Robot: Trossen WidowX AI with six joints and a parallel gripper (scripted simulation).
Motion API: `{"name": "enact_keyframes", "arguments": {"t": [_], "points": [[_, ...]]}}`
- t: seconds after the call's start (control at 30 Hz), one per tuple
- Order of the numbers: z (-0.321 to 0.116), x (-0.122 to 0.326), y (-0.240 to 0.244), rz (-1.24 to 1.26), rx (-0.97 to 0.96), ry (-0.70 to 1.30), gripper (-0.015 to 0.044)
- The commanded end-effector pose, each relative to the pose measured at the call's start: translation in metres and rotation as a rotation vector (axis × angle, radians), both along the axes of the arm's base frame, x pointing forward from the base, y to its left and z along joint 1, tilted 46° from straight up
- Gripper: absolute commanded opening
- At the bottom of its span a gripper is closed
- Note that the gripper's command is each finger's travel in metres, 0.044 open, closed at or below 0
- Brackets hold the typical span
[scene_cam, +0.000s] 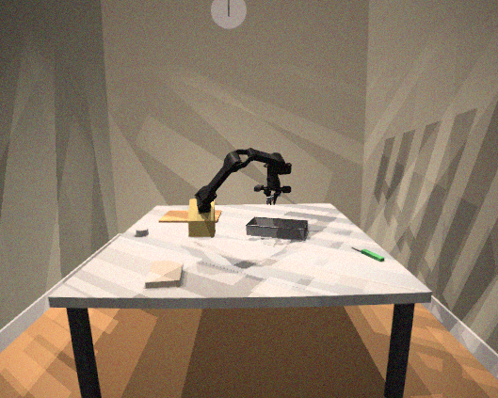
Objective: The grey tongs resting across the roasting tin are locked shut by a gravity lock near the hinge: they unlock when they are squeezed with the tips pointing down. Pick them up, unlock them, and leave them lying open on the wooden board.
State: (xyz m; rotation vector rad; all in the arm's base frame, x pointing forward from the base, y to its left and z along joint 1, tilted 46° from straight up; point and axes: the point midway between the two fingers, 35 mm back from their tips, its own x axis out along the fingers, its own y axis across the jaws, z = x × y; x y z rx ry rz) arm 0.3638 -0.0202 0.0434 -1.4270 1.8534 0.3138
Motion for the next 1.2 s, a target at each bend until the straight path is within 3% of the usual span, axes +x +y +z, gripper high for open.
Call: {"name": "enact_keyframes", "arguments": {"t": [0.0,0.53,1.17], "points": [[-0.009,0.0,0.014,0.032,0.012,0.023,-0.015],[-0.091,-0.026,0.123,0.301,0.09,0.26,-0.015],[-0.184,-0.111,0.216,0.585,0.111,0.569,-0.015]]}}
